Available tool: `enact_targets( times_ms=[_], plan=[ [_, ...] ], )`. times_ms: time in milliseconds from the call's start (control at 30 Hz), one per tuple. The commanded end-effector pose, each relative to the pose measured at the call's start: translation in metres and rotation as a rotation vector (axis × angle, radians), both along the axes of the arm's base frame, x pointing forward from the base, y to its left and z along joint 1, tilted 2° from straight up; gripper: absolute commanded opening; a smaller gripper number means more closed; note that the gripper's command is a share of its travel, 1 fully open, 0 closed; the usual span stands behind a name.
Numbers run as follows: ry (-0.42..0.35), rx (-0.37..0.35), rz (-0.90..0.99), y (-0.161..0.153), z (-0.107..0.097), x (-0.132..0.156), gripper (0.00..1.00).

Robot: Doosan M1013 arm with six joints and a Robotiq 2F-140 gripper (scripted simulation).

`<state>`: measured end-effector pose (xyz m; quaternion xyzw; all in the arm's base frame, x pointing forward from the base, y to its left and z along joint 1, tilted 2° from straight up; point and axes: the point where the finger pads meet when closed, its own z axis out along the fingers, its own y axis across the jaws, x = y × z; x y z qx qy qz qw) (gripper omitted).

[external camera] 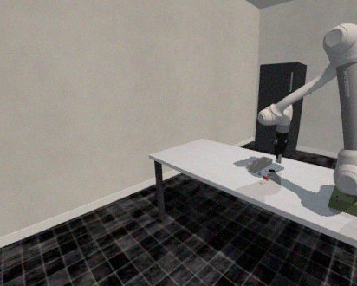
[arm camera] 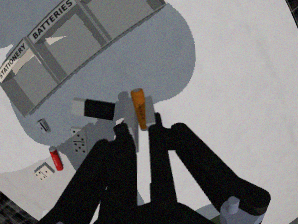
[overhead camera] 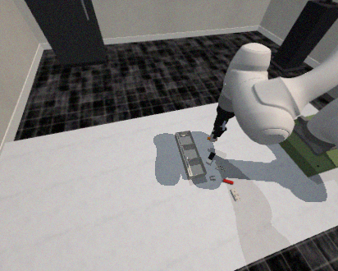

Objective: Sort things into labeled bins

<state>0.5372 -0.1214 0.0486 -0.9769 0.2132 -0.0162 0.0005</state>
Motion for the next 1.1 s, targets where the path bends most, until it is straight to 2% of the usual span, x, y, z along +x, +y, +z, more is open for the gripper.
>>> enact_targets(
  times_ms=[0,233,300,367,533,867,933,967,1067],
  plan=[
    [0.000,0.000,0.000,0.000,0.000,0.000,0.05],
    [0.000,0.000,0.000,0.000,0.007,0.000,0.05],
    [0.000,0.000,0.000,0.002,0.007,0.012,0.05],
    [0.000,0.000,0.000,0.002,0.007,0.012,0.05],
    [0.000,0.000,0.000,0.008,0.008,0.041,0.05],
    [-0.005,0.019,-0.393,0.020,0.010,0.100,0.05],
    [-0.005,0.019,-0.393,0.020,0.010,0.100,0.05],
    [-0.005,0.021,-0.494,0.022,0.010,0.106,0.05],
    [-0.007,0.027,-0.578,0.024,0.010,0.120,0.05]
  ],
)
